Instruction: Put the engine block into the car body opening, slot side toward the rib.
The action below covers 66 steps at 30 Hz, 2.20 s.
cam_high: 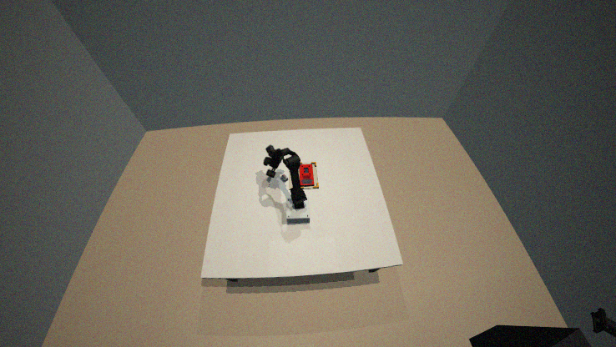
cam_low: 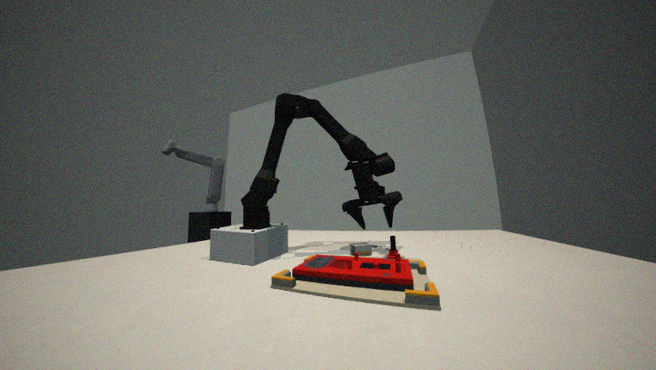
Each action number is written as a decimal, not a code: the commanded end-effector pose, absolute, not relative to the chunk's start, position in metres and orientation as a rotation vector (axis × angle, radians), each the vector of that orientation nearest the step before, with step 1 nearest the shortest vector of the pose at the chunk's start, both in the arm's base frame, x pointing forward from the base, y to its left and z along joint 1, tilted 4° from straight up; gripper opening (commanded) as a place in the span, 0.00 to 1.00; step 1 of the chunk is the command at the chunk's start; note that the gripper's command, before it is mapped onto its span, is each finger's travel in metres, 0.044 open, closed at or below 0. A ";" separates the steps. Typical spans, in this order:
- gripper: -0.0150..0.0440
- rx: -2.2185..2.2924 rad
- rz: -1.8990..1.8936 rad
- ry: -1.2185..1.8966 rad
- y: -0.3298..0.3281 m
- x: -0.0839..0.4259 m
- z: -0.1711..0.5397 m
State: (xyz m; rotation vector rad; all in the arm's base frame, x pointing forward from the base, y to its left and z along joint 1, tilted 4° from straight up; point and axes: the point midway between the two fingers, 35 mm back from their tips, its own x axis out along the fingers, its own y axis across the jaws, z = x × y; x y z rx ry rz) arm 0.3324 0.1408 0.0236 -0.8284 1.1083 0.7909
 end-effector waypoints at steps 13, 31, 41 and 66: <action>1.00 -0.503 0.418 1.451 0.083 0.294 0.051; 1.00 -0.457 0.356 1.496 0.073 0.289 0.020; 1.00 -0.458 0.356 1.496 0.072 0.291 0.000; 0.56 -0.457 0.355 1.496 0.071 0.292 -0.021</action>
